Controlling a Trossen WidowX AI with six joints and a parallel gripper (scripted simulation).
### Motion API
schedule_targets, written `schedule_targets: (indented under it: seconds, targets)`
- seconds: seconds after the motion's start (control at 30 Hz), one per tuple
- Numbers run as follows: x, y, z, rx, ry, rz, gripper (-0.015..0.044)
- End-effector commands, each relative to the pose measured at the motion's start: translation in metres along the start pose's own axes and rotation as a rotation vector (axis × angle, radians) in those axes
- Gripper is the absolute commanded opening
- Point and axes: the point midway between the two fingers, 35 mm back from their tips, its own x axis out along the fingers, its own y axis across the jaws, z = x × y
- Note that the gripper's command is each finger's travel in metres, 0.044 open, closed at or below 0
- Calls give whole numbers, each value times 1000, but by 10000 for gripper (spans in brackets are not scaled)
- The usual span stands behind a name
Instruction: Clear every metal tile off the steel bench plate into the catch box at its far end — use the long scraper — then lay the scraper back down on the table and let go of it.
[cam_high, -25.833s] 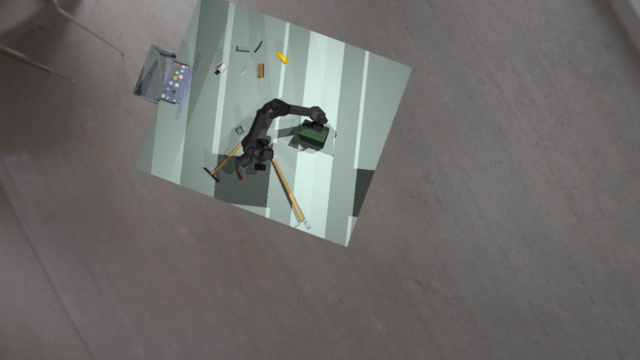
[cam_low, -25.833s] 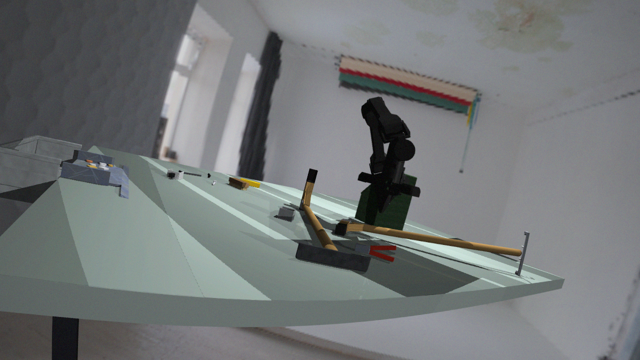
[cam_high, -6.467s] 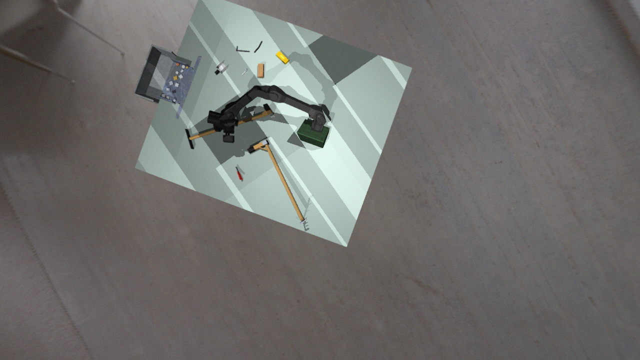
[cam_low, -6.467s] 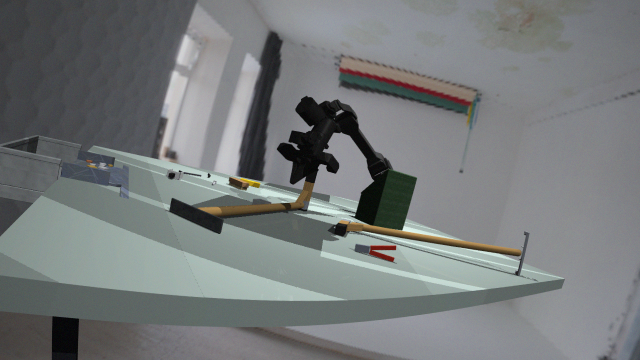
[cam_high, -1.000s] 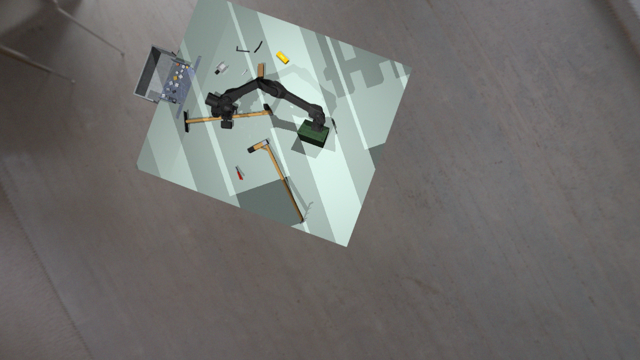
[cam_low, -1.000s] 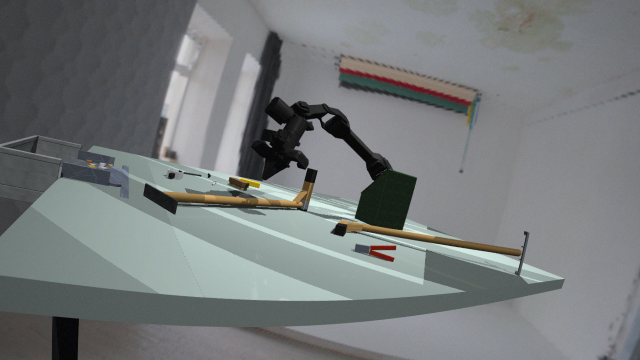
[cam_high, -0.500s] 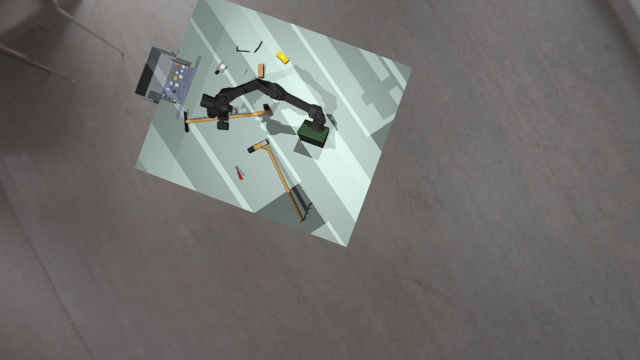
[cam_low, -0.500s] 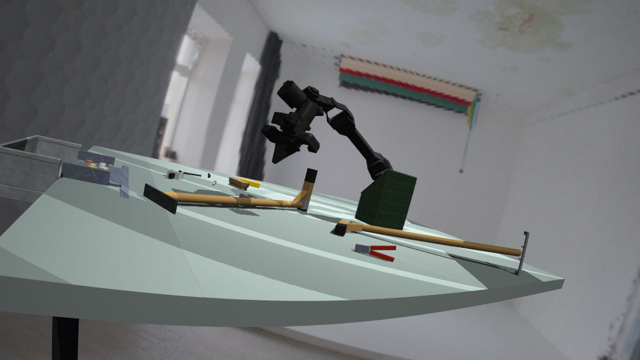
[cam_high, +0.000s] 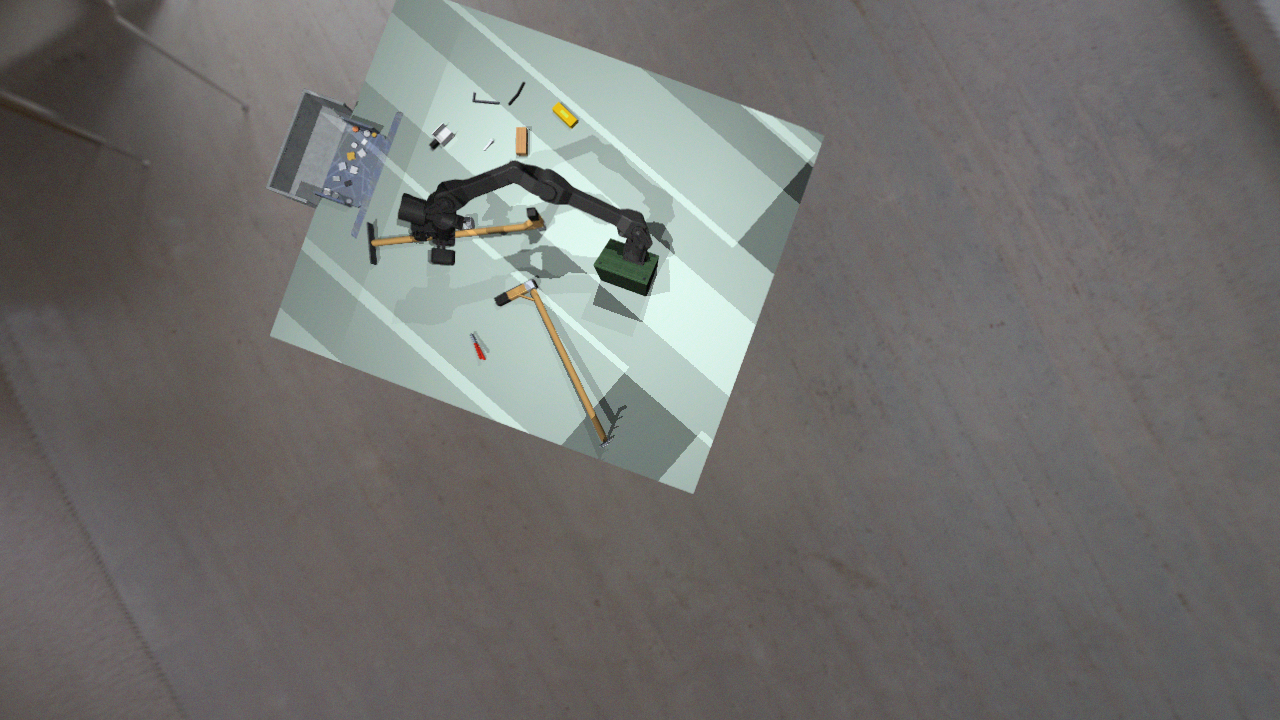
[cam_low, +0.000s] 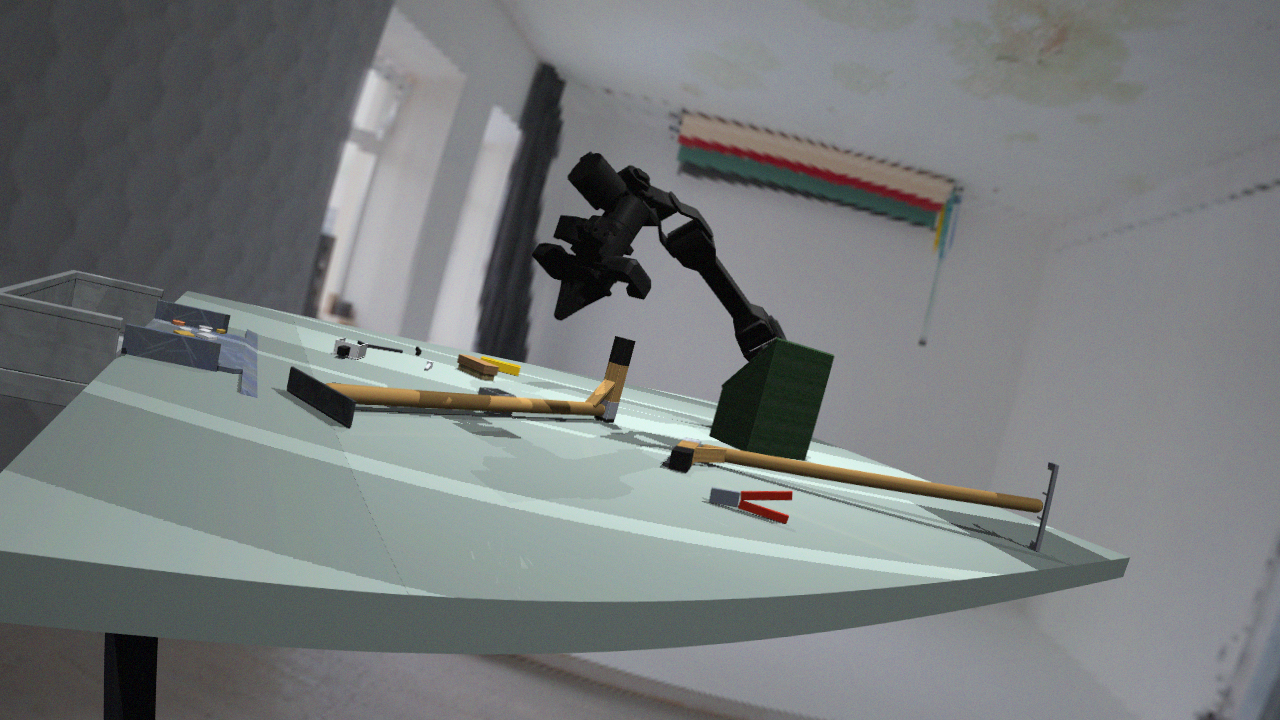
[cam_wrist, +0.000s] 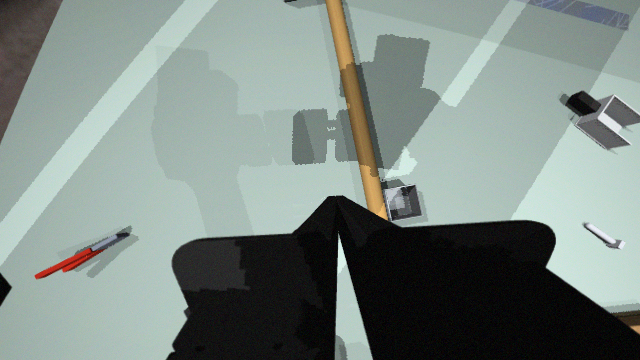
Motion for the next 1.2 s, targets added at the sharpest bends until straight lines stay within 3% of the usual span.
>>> schedule_targets:
  seconds: [0.0, 1.17]
  targets:
    - [11, 0, -4, 0, 6, -4, 0]
    - [95, 0, -41, 43, 19, -25, 0]
